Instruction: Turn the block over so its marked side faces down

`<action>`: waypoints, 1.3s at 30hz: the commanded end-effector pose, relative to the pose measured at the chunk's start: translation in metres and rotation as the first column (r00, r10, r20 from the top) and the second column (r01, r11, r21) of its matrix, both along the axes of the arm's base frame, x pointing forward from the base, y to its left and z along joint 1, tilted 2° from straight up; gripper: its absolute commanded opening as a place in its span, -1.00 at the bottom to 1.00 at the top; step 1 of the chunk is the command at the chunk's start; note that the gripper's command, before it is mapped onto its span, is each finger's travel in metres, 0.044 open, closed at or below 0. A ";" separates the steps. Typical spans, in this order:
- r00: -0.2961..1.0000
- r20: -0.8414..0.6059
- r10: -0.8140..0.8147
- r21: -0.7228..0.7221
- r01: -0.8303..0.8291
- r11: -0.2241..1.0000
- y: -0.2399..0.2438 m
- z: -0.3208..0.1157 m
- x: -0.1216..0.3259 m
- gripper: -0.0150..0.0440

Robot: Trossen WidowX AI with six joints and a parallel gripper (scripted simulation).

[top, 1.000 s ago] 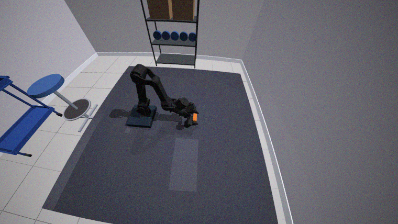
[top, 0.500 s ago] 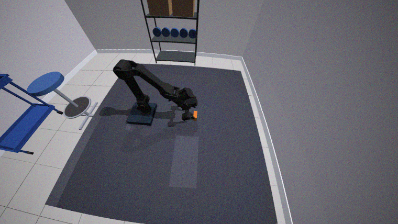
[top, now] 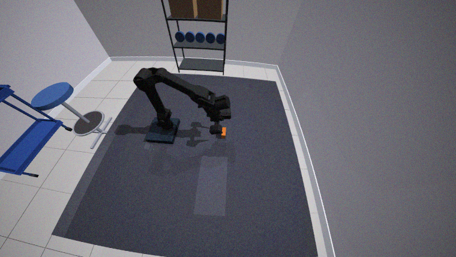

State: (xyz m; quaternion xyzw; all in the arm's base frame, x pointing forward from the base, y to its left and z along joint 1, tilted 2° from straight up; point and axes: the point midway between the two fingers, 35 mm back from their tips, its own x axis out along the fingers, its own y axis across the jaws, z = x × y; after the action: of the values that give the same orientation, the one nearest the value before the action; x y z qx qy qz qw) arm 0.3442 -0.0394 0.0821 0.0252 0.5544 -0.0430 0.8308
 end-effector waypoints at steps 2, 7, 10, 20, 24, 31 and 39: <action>0.989 -0.148 -0.002 0.011 0.004 1.000 -0.002 0.009 0.012 1.00; 0.952 -0.306 0.000 0.026 0.008 1.000 -0.003 0.016 0.020 1.00; 0.926 -0.376 0.002 0.033 0.011 0.999 -0.003 0.020 0.023 1.00; 0.924 -0.381 0.002 0.033 0.011 0.999 -0.003 -0.015 0.023 1.00; 0.924 -0.381 0.002 0.033 0.011 0.999 -0.003 -0.019 0.023 1.00; 0.924 -0.381 0.002 0.033 0.011 0.999 -0.004 -0.032 0.023 1.00; 0.924 -0.381 0.002 0.033 0.011 0.999 -0.004 -0.045 0.023 1.00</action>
State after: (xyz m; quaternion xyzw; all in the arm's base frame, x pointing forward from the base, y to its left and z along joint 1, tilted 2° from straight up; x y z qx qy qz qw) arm 0.3676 -0.0424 0.0426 0.0321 0.7052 -0.0367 0.7073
